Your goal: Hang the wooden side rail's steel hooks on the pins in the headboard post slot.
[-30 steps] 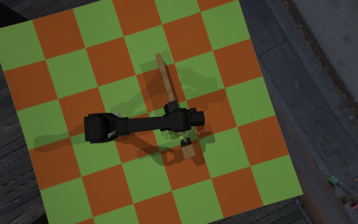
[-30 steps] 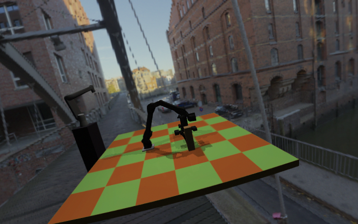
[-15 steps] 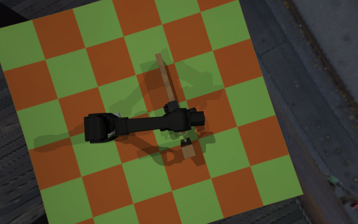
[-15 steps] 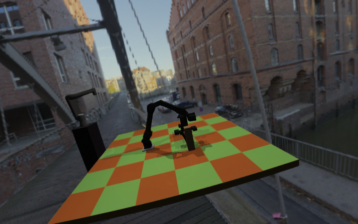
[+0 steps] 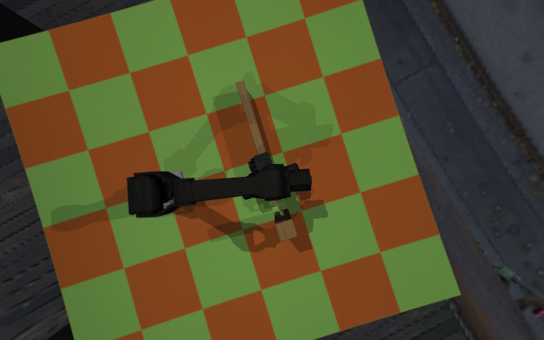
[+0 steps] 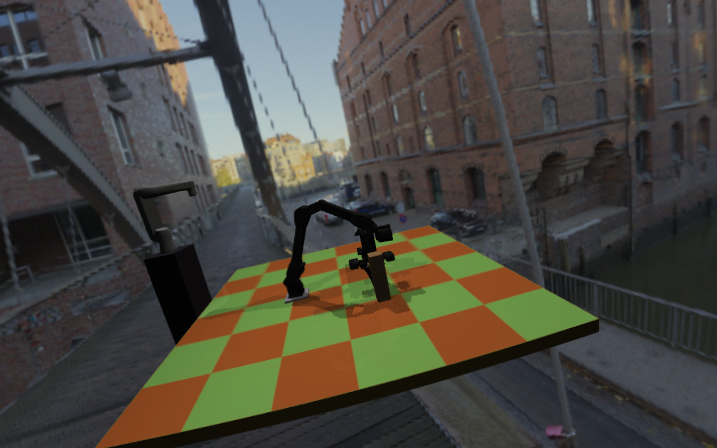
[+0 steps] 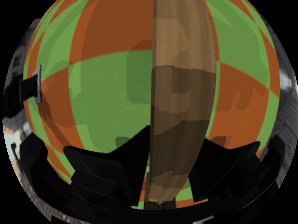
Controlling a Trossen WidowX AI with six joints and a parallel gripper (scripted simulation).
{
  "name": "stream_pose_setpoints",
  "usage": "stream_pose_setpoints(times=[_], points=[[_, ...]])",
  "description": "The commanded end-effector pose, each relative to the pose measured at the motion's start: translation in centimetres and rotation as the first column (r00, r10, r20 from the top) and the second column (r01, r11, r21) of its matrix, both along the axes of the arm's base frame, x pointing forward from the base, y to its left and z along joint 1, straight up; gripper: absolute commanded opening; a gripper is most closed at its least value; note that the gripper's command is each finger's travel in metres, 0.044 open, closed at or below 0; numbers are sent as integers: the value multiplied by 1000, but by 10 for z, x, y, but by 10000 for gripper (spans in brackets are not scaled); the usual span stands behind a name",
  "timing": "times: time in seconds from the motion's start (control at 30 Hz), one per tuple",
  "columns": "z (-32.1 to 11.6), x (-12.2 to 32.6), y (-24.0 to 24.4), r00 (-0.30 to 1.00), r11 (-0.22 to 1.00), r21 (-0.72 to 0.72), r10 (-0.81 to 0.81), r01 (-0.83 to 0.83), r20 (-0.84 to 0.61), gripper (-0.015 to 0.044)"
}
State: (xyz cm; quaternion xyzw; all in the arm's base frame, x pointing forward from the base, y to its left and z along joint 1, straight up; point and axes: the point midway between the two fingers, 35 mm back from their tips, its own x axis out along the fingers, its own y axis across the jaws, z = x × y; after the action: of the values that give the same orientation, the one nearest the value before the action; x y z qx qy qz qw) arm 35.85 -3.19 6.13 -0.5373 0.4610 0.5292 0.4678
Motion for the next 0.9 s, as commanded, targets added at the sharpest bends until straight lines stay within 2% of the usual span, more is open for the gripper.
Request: stream_pose_setpoints(times=[0.0, 0.87], points=[[5, 1, 0, 1000, 1000, 3, -2, 2, 10, 0], [9, 1, 0, 1000, 1000, 3, -2, 2, 10, 0]])
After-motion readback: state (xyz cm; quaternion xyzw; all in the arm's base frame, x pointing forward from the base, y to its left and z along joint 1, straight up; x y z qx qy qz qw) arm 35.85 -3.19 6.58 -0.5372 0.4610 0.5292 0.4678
